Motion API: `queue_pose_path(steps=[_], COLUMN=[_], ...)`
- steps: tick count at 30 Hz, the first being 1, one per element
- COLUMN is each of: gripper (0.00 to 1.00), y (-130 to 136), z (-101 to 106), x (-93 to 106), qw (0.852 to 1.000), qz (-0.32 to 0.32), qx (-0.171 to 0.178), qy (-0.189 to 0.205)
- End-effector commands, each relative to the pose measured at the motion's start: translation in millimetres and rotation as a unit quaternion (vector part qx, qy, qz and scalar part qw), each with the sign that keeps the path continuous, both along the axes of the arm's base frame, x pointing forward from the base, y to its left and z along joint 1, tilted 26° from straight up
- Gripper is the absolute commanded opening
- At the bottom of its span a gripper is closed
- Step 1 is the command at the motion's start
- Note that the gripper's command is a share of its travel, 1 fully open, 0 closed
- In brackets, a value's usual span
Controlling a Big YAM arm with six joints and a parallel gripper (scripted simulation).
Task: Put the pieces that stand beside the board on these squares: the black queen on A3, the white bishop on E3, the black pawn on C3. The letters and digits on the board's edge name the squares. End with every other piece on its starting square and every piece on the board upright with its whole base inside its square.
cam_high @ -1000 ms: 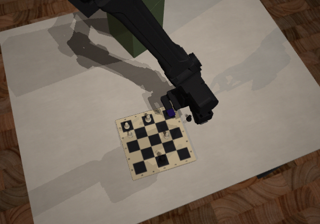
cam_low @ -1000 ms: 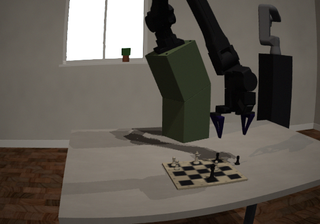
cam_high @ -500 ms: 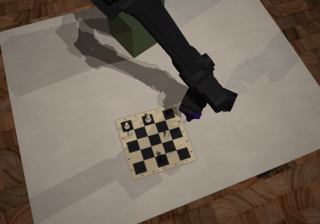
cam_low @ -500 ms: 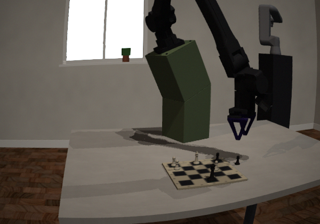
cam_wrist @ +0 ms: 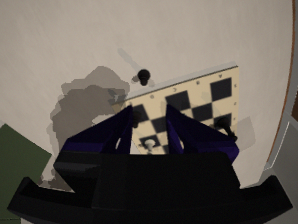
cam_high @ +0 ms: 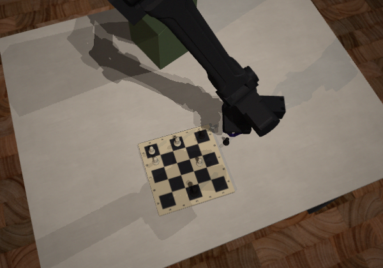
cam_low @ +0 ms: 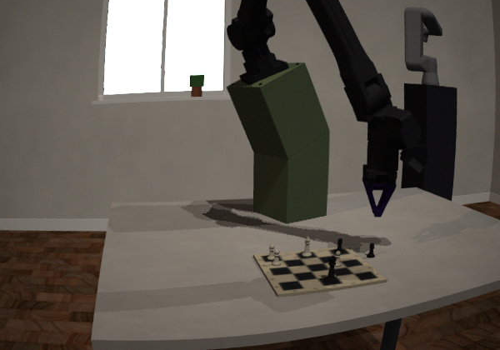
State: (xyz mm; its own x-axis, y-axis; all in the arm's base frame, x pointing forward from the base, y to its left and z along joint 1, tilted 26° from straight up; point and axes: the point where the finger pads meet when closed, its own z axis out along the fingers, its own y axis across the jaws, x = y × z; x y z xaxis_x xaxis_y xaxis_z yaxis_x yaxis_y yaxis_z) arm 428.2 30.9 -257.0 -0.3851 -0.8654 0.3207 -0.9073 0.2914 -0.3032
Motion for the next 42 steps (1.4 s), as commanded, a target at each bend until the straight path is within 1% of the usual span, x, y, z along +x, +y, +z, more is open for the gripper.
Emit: queue_pose_path(steps=[1, 22, 32, 38, 39, 42], gripper=[0.33, 0.33, 0.33, 0.33, 0.33, 0.33], y=[-4.2, -4.3, -6.1, -7.8, -9.2, -9.8], z=[-9.2, -9.2, -11.5, -14.8, -16.3, -19.2], x=[-9.4, -9.1, 2.2, 2.3, -1.6, 3.0], qw=[1.000, 1.000, 1.000, 1.000, 1.000, 1.000], qz=[0.019, 0.018, 0.016, 0.016, 0.016, 0.016], qx=[-0.006, -0.006, -0.003, -0.003, -0.003, -0.003], qy=[0.023, 0.023, 0.009, 0.010, 0.013, 0.010])
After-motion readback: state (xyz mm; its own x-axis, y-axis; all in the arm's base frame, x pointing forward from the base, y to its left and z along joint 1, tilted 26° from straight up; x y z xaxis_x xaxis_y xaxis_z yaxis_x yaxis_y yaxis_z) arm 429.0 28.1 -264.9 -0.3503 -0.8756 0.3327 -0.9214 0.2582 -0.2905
